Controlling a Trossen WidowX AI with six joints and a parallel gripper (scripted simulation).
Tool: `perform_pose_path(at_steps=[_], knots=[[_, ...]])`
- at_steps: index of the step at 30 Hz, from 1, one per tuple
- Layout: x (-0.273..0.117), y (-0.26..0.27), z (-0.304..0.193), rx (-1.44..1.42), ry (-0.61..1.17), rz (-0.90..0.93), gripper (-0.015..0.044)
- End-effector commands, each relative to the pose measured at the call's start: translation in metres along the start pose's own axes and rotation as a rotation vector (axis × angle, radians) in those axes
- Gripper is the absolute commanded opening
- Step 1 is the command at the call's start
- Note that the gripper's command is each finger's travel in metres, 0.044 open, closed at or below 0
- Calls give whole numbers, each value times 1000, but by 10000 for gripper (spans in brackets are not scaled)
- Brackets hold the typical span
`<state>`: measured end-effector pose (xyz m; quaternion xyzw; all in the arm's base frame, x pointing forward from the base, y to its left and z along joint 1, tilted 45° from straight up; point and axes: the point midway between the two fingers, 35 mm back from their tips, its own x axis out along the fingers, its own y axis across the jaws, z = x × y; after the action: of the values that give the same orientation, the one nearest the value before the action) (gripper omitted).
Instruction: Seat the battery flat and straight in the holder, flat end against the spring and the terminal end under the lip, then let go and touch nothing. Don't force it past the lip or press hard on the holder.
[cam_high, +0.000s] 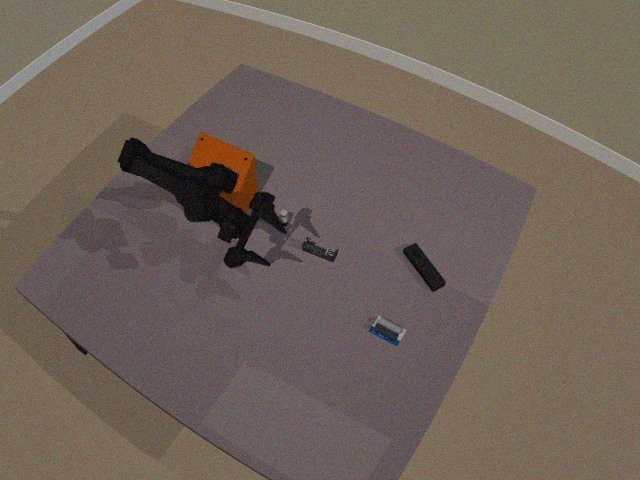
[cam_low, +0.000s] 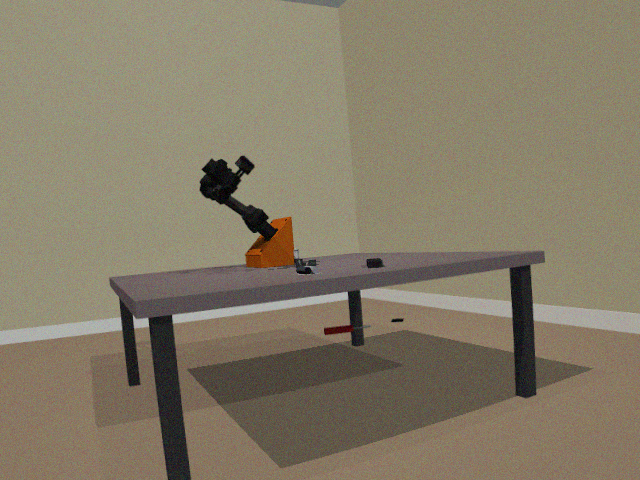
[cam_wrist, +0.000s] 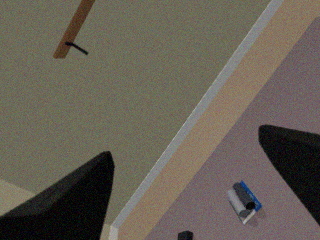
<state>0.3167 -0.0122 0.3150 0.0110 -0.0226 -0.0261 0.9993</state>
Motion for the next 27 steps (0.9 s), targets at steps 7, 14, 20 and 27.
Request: perform_pose_path(at_steps=[7, 14, 20, 27], knots=[[16, 20, -102, 17, 427, -38, 216], [-32, 40, -232, -233, 1048, -130, 32], [-105, 29, -282, -735, 1479, -218, 0], [-128, 21, -282, -1006, 1597, -252, 0]])
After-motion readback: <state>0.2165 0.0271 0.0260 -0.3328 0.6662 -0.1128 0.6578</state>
